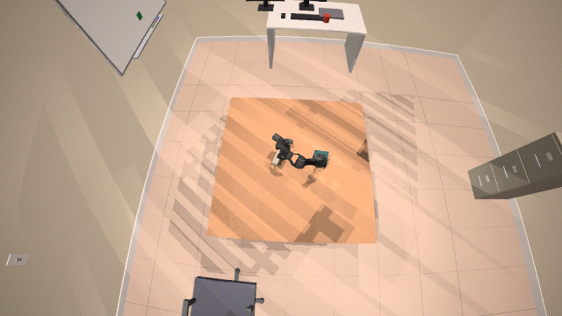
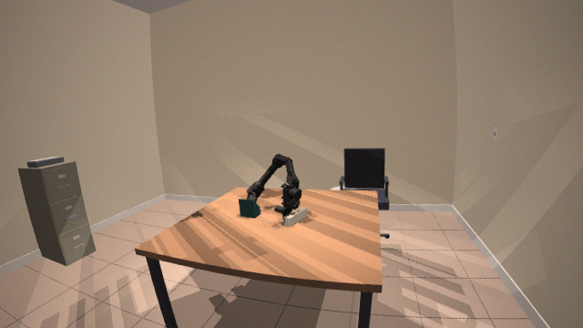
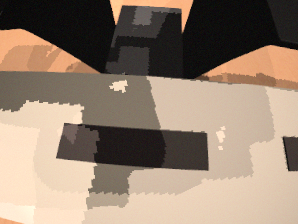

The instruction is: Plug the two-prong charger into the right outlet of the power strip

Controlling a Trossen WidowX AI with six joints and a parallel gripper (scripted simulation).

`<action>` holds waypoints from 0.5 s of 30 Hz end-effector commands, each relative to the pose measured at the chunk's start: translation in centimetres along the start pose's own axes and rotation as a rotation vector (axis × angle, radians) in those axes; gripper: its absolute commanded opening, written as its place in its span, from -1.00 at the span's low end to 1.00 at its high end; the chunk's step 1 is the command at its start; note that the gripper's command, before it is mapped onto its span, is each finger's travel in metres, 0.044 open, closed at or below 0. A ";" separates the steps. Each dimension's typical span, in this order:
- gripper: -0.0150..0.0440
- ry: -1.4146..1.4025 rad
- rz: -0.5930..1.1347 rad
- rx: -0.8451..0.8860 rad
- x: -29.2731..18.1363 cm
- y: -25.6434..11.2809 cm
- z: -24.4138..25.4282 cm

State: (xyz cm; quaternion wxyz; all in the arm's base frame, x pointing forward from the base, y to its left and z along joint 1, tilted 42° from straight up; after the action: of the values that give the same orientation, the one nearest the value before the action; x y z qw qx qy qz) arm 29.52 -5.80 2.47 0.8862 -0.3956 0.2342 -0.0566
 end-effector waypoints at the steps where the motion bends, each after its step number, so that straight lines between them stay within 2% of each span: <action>1: -0.49 -0.016 -0.023 0.003 0.6 -0.1 0.2; 15: -0.49 -0.016 -0.023 0.003 0.5 0.0 0.2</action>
State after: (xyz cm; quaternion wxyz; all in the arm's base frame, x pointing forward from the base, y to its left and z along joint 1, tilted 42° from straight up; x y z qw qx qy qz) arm 29.53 -5.80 2.45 0.8862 -0.3955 0.2346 -0.0564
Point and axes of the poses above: the point midway between the two fingers, 35 mm back from their tips, its own y axis out along the fingers, its own z axis across the jaws, x = y × z, the point moved 9 cm from there along -y, back along the fingers, and after that the axes turned 14 degrees about y, right-handed, at the moved point
